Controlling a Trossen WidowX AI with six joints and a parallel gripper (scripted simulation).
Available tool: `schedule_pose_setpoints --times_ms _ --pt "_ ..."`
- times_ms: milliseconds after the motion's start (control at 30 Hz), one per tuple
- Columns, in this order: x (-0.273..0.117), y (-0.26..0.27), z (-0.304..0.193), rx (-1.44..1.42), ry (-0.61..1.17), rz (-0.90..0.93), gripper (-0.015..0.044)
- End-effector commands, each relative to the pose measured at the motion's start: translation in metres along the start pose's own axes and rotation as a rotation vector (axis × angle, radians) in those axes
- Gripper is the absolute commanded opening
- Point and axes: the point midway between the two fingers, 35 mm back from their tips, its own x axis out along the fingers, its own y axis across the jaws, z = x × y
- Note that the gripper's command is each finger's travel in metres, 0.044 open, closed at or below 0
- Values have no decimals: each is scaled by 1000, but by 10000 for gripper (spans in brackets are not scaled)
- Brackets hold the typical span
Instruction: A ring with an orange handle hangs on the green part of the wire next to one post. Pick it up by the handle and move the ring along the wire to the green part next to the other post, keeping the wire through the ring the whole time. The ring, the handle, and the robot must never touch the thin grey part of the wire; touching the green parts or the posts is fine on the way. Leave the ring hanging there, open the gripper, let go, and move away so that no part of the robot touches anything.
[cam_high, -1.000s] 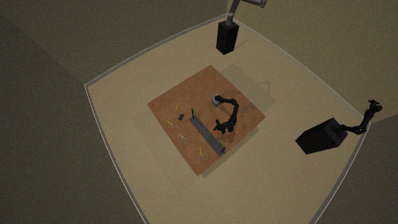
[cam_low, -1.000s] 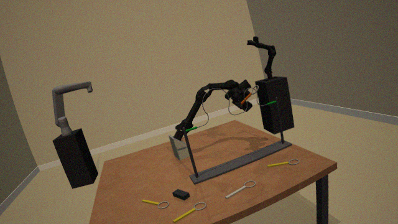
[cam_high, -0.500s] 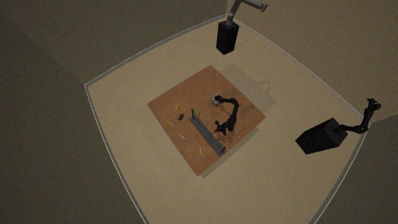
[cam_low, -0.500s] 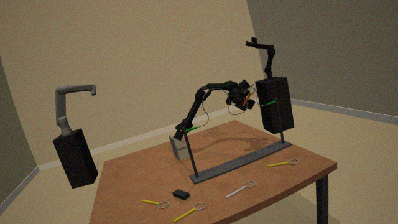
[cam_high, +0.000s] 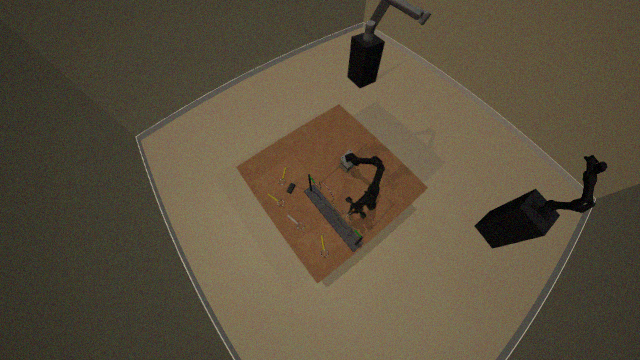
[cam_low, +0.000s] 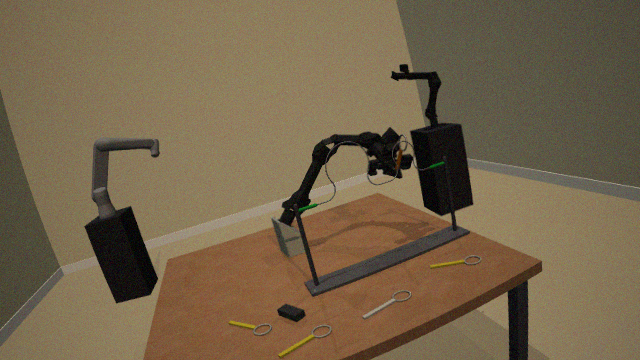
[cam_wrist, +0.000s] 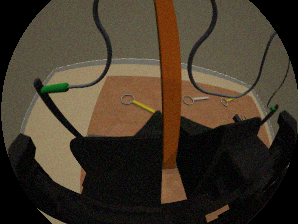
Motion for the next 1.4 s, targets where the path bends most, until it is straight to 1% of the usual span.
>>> schedule_pose_setpoints --times_ms 0,667,1367 --pt "-4 8 2 79 -12 54 -150" --pt "-7 38 10 463 -46 286 -150" --pt "-16 62 30 868 -85 526 -150"
